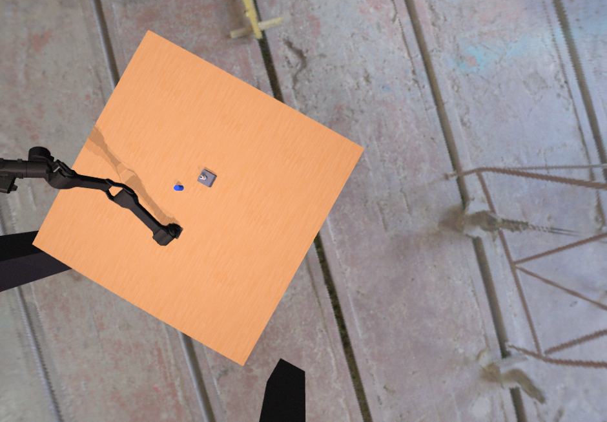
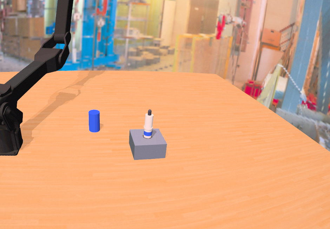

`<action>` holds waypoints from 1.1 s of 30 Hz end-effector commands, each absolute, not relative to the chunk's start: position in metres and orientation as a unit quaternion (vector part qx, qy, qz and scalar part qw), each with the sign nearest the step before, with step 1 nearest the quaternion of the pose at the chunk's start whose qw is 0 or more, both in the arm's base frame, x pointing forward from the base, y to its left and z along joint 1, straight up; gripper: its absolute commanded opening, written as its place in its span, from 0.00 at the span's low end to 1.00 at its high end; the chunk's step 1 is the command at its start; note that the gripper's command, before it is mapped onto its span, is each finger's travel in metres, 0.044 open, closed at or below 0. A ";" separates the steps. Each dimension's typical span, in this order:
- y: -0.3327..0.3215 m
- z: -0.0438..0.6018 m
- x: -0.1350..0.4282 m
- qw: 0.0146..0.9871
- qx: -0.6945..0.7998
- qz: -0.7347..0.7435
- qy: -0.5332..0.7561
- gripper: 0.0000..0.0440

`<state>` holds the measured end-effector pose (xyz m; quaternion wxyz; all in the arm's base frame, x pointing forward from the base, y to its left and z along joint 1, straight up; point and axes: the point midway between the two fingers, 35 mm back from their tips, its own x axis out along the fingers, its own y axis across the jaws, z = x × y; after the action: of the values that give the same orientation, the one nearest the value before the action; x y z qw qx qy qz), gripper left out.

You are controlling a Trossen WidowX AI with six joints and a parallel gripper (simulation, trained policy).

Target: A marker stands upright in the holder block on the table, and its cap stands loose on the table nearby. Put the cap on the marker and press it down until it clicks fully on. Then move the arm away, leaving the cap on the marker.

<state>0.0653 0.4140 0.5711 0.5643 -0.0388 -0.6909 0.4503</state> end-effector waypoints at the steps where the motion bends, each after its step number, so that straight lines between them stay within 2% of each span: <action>1: 0.407 0.580 0.062 0.569 -0.023 0.438 -0.695 0.74; 33: 0.337 0.627 0.029 0.589 0.105 0.319 -0.736 0.74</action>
<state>0.0319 0.3445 0.6225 0.5860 0.0928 -0.7340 0.3305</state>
